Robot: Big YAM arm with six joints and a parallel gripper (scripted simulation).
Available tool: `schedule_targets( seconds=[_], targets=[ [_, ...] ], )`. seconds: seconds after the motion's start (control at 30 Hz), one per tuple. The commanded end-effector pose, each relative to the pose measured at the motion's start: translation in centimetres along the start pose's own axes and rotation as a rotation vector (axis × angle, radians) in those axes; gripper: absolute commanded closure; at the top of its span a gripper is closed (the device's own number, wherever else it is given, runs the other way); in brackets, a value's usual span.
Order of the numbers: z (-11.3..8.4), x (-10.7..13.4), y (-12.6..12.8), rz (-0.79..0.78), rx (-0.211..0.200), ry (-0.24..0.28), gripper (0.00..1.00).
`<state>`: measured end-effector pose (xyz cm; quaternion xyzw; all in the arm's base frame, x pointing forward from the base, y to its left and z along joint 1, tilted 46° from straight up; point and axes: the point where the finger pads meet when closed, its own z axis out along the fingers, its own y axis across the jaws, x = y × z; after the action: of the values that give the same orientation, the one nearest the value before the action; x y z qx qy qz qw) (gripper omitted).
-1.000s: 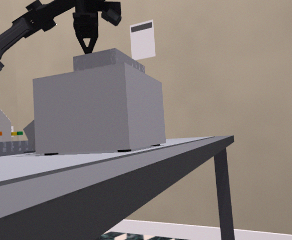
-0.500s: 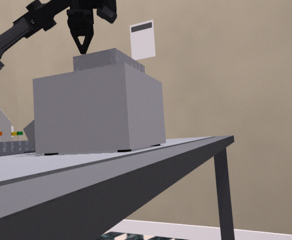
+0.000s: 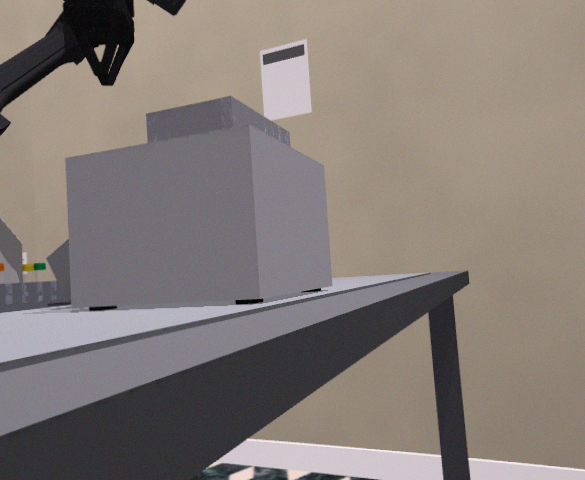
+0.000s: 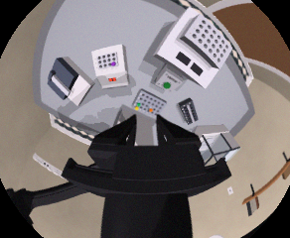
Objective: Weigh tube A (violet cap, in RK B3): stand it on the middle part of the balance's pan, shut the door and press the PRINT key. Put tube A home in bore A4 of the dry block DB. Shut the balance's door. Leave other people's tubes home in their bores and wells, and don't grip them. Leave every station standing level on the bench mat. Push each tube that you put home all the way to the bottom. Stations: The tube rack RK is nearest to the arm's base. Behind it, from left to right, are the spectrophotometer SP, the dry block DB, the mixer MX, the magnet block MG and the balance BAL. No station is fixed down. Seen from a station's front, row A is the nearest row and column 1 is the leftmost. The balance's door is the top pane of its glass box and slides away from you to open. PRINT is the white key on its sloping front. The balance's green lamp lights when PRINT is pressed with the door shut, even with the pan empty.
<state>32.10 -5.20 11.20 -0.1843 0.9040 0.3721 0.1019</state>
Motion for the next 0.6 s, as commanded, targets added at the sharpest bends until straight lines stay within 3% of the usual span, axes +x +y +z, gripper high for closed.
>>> schedule_targets(
  seconds=[0.0,0.23,0.57],
  targets=[
    [0.2,1.7,-2.7,-0.044,-0.004,-0.011,0.70],
    [-1.2,2.8,-6.9,-0.068,0.032,-0.023,0.70],
    [-1.2,8.1,-13.9,-0.063,0.037,-0.018,0.70]
  ],
)
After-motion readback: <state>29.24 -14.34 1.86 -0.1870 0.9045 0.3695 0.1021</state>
